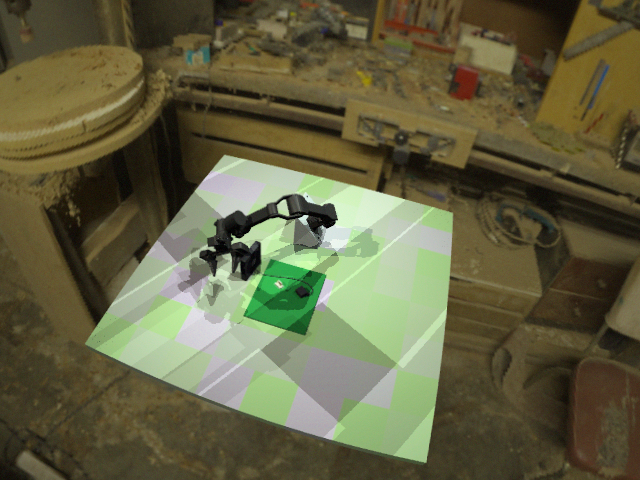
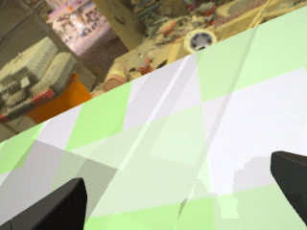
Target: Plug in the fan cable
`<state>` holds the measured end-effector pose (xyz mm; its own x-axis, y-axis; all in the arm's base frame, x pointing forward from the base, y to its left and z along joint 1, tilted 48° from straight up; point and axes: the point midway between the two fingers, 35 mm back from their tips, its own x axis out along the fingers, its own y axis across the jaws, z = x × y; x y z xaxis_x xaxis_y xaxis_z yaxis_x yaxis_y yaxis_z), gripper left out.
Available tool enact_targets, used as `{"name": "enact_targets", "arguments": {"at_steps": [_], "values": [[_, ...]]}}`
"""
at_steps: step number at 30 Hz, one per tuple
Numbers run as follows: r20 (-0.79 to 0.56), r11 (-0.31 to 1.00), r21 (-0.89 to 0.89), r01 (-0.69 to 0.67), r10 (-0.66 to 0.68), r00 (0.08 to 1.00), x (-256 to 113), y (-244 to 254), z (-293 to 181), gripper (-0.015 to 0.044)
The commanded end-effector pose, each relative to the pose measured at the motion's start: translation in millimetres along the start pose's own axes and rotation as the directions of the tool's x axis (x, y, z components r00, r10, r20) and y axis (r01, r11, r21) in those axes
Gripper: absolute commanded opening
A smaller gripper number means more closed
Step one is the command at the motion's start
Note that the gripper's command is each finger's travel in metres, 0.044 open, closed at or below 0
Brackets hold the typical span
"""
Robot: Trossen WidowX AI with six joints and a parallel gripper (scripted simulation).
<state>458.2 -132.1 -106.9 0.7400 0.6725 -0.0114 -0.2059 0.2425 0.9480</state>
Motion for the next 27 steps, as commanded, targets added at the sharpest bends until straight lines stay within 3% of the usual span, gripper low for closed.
{"name": "enact_targets", "arguments": {"at_steps": [1, 4, 13, 20, 27], "values": [[0.0, 1.0, 0.0, 0.0, 0.0, 1.0, 0.0, 0.0, 0.0, 0.0426], [0.0, 1.0, 0.0, 0.0, 0.0, 1.0, 0.0, 0.0, 0.0, 0.044], [-0.055, 0.979, -0.161, 0.127, -0.138, 0.989, 58.7, 18.2, 11.9, 0.021], [-0.193, 0.907, -0.358, 0.223, -0.306, 0.932, 100.2, 44.3, -12.8, 0.021], [-0.32, 0.838, -0.501, 0.216, -0.411, 0.853, 113.8, 68.7, -44.4, 0.021]]}}
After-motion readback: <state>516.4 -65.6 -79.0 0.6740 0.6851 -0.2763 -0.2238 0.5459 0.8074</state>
